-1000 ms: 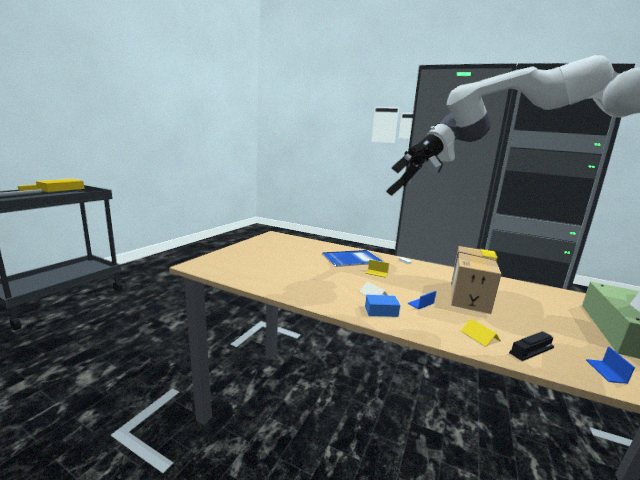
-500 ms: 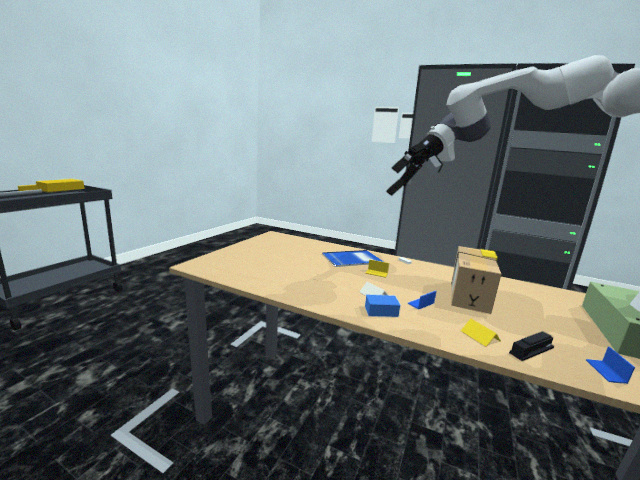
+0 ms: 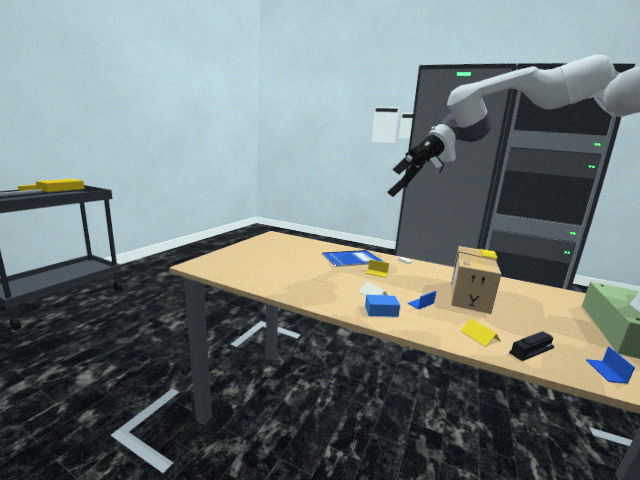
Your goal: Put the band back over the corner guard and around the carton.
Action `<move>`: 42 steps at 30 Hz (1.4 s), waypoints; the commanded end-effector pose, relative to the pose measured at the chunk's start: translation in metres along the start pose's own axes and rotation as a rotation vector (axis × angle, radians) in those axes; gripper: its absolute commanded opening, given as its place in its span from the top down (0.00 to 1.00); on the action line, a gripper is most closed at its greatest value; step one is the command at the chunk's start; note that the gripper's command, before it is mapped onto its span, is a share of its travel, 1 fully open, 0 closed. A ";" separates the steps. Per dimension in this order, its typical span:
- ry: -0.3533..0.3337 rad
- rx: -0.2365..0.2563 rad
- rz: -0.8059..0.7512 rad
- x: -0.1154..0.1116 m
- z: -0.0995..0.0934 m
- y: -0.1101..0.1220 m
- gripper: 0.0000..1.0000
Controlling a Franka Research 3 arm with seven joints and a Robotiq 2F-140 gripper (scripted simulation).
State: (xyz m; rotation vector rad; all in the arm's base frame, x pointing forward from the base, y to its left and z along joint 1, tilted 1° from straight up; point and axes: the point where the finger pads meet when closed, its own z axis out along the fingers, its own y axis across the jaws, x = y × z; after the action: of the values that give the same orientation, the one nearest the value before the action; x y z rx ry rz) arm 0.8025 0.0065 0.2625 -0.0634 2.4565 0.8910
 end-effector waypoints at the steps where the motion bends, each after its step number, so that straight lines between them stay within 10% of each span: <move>1: 0.015 0.013 0.007 0.006 -0.001 0.000 0.00; 21: 0.165 0.142 0.046 0.078 -0.009 -0.004 0.00; 42: 0.404 0.416 0.077 0.221 -0.051 -0.017 0.00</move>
State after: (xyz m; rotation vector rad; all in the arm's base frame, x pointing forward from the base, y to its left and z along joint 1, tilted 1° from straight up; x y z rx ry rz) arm 0.6082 -0.0016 0.1825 -0.1130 2.9419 0.4849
